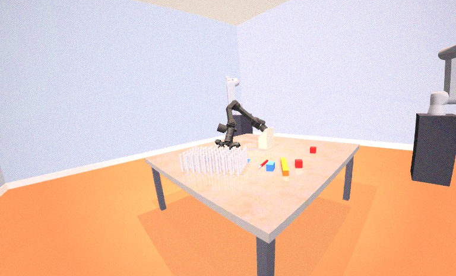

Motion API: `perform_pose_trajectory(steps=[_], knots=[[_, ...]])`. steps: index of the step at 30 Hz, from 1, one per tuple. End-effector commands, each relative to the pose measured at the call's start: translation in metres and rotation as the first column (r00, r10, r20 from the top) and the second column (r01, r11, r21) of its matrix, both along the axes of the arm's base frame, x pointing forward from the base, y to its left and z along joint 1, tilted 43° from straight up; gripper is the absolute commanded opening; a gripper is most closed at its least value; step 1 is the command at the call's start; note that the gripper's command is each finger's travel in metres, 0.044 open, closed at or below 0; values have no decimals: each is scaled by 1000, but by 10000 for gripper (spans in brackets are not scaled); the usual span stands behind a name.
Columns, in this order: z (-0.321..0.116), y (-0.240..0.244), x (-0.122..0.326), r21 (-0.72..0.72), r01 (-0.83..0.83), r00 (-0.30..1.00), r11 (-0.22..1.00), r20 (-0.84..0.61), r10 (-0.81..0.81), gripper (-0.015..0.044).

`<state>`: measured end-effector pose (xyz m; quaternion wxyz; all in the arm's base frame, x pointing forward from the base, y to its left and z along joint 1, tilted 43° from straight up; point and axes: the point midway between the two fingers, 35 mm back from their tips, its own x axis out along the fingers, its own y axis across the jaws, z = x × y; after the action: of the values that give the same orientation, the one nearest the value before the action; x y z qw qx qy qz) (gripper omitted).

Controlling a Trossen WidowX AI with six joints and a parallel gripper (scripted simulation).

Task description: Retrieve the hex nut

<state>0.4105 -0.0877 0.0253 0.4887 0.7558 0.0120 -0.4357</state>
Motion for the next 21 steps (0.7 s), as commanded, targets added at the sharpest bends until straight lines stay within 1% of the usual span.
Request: perform_pose_trajectory(steps=[1, 21], knots=[[-2, -2, 1, 2, -4, 1000, 1000, 2, 4, 0], [-11, -10, 0, 2, -7, 1000, 1000, -1, 7, 0]])
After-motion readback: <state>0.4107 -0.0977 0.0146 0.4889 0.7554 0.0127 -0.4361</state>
